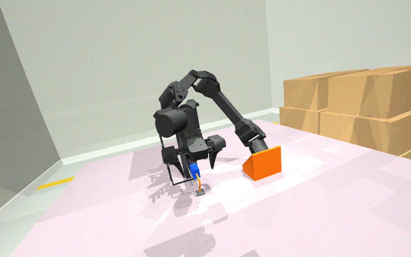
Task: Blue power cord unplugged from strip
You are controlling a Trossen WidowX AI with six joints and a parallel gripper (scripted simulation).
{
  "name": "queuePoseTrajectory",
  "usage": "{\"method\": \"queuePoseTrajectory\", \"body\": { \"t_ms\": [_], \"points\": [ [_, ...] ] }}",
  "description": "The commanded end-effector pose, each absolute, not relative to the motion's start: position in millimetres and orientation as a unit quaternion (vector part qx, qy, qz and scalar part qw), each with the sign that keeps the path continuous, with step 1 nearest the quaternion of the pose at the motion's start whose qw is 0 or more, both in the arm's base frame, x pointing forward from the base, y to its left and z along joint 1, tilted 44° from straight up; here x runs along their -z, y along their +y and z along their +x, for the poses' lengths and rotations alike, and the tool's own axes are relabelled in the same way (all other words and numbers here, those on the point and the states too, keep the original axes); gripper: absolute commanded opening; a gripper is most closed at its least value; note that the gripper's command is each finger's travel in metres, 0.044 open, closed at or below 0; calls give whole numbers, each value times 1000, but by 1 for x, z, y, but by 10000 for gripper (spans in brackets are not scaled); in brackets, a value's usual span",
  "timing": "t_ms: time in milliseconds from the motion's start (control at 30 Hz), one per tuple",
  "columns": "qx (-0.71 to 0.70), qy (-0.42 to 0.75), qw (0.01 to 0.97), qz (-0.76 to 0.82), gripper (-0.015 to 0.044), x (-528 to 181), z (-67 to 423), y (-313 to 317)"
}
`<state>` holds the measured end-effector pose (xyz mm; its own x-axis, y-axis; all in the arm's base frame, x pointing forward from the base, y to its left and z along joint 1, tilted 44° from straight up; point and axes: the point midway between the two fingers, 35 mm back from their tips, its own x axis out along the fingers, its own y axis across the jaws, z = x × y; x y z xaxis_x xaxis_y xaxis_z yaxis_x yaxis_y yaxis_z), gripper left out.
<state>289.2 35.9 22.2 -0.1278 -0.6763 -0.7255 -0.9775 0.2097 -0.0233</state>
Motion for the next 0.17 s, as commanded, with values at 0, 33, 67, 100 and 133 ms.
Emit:
{"method": "queuePoseTrajectory", "body": {
  "t_ms": [0, 33, 67, 100, 133],
  "points": [
    [-240, 712, 315, -579, 440, -21, 290, 37],
    [-240, 712, 315, -579, 440, -21, 290, 37],
    [-240, 712, 315, -579, 440, -21, 290, 37],
    [-240, 712, 315, -579, 440, -21, 290, 37],
    [-240, 712, 315, -579, 440, -21, 290, 37]
  ]
}}
